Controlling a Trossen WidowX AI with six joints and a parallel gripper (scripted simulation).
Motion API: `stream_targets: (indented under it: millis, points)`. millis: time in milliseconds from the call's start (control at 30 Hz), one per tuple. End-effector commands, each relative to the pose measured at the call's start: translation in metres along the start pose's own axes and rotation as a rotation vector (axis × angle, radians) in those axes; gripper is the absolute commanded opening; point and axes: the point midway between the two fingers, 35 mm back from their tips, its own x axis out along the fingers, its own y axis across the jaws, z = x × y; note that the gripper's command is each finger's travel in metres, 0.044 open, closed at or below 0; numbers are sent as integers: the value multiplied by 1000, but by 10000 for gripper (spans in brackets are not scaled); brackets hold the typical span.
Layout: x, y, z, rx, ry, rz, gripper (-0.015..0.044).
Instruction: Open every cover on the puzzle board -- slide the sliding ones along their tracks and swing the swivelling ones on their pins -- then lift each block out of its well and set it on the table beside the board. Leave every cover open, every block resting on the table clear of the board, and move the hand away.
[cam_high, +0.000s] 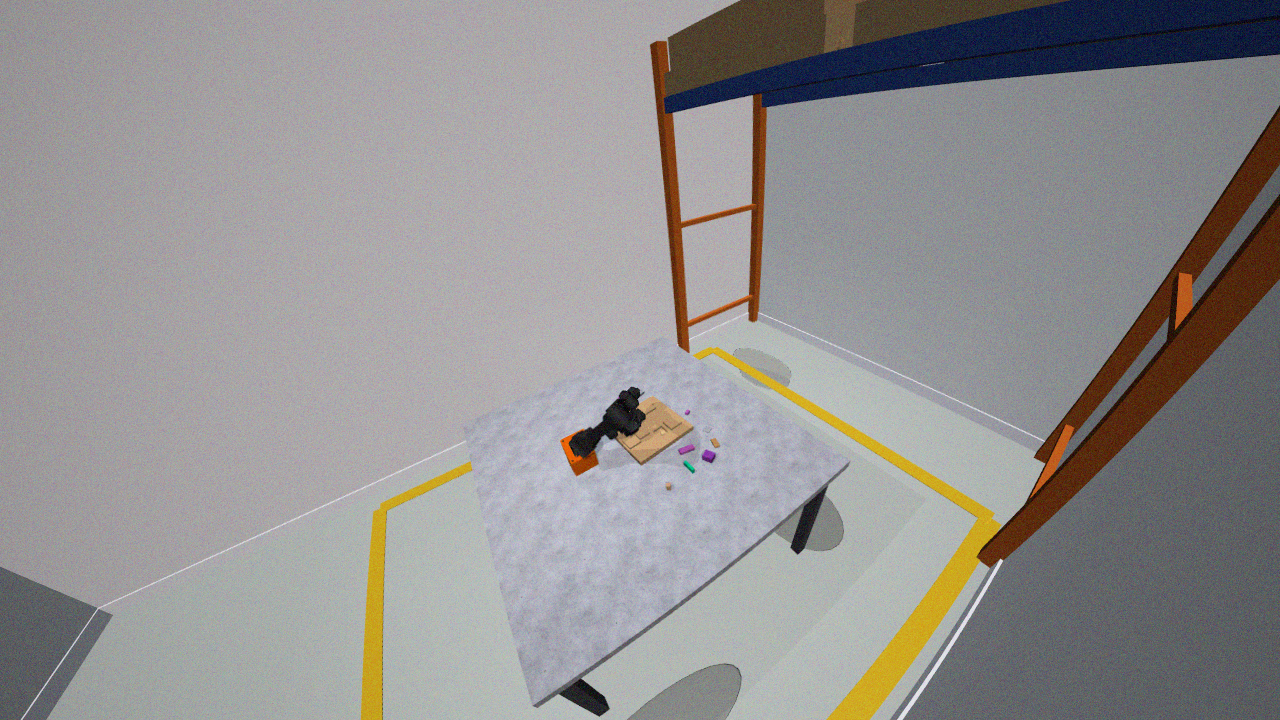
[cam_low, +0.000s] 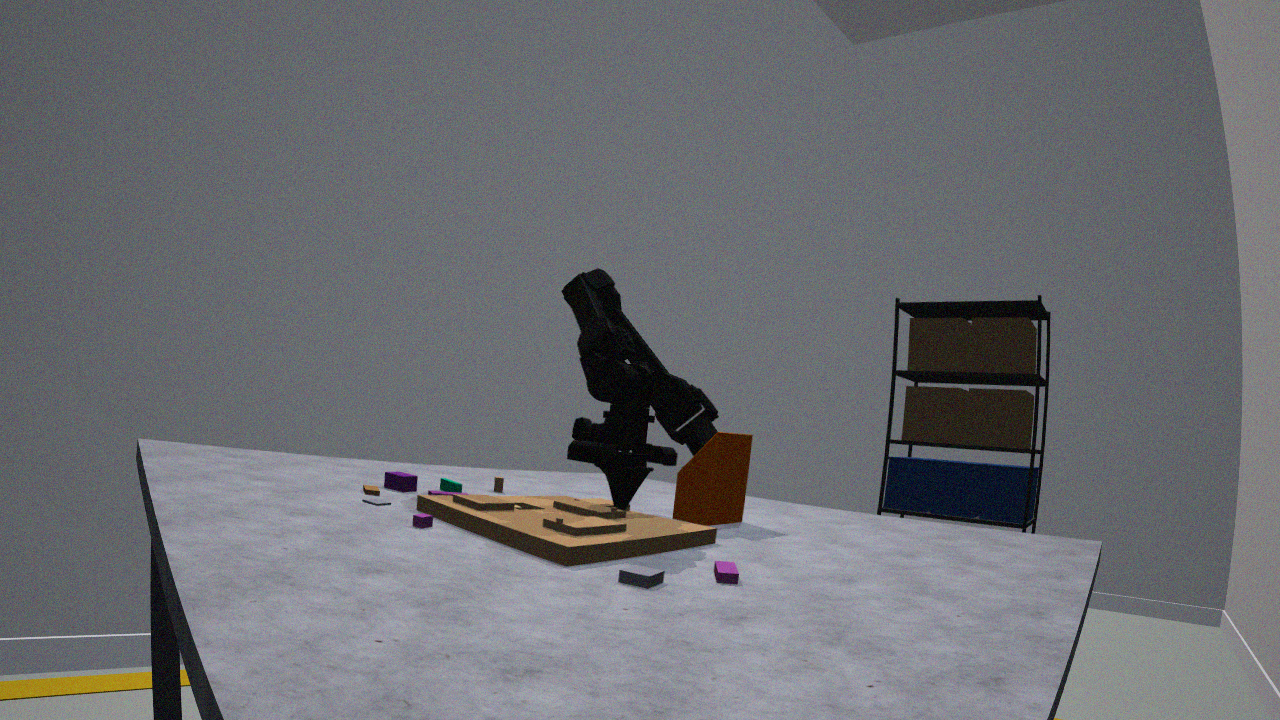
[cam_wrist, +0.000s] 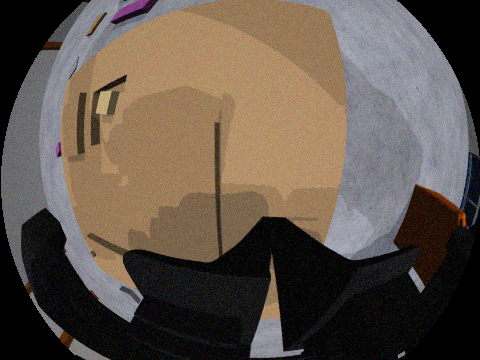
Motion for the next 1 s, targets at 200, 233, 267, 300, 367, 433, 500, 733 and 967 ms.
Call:
stream_targets:
  millis: [200, 233, 267, 300, 367, 433, 500, 733, 967]
  points:
    - [0, 1, 12, -1, -3, 0, 0]
    - [0, 1, 13, -1, -3, 0, 0]
    - [0, 1, 14, -1, -3, 0, 0]
    - [0, 1, 15, -1, -3, 0, 0]
    - [0, 1, 16, -1, -3, 0, 0]
    - [0, 1, 18, -1, -3, 1, 0]
    - [0, 2, 20, -1, -3, 1, 0]
    - [0, 2, 27, -1, -3, 1, 0]
    - [0, 2, 34, -1, -3, 1, 0]
